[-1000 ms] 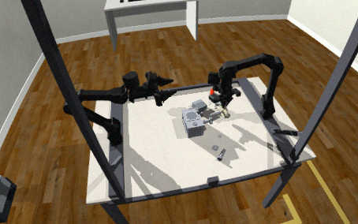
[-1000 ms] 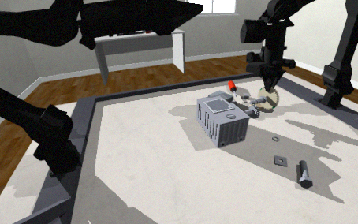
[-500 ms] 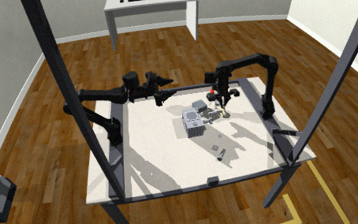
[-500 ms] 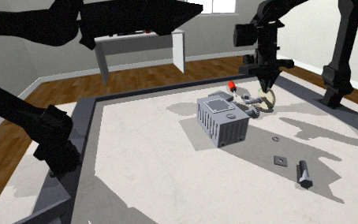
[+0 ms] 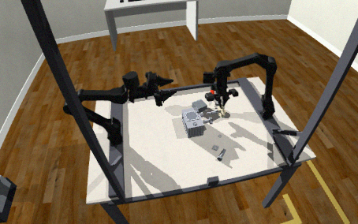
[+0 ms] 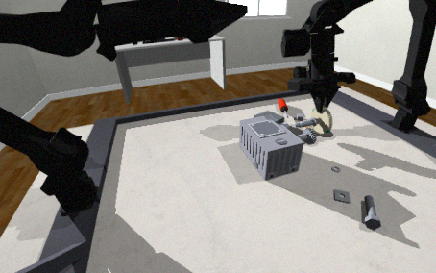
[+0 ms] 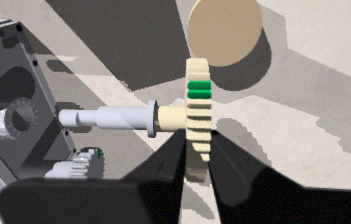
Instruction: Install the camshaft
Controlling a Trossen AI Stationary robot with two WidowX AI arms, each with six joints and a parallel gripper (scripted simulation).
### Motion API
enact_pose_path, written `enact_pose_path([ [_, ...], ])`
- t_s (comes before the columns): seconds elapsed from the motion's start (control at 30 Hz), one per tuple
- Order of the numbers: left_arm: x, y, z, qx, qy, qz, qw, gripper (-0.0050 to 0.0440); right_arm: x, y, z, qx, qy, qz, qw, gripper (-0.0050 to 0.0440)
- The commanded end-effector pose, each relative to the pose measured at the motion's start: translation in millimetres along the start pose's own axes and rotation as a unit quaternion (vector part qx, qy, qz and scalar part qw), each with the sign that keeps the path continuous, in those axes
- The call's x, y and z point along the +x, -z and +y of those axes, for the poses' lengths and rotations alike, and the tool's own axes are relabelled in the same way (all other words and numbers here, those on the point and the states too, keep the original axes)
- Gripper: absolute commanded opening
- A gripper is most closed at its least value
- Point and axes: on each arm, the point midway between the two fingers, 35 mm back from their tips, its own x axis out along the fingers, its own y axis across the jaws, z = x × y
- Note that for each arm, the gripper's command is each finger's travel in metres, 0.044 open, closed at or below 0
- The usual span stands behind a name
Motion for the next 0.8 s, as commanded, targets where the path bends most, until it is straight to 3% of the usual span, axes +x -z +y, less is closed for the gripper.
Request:
enact_pose_path([
  [0.0,-2.8,-7.9,1.2,0.002,-0.001,-0.012,1.000,0.0400,-8.7,2.5,10.8,-0.005,-0.016,-0.002,1.000,-0.0050],
  [0.77,-2.8,-7.9,1.2,0.002,-0.001,-0.012,1.000,0.0400,-9.5,2.8,31.3,-0.006,-0.017,-0.001,1.000,-0.0050],
])
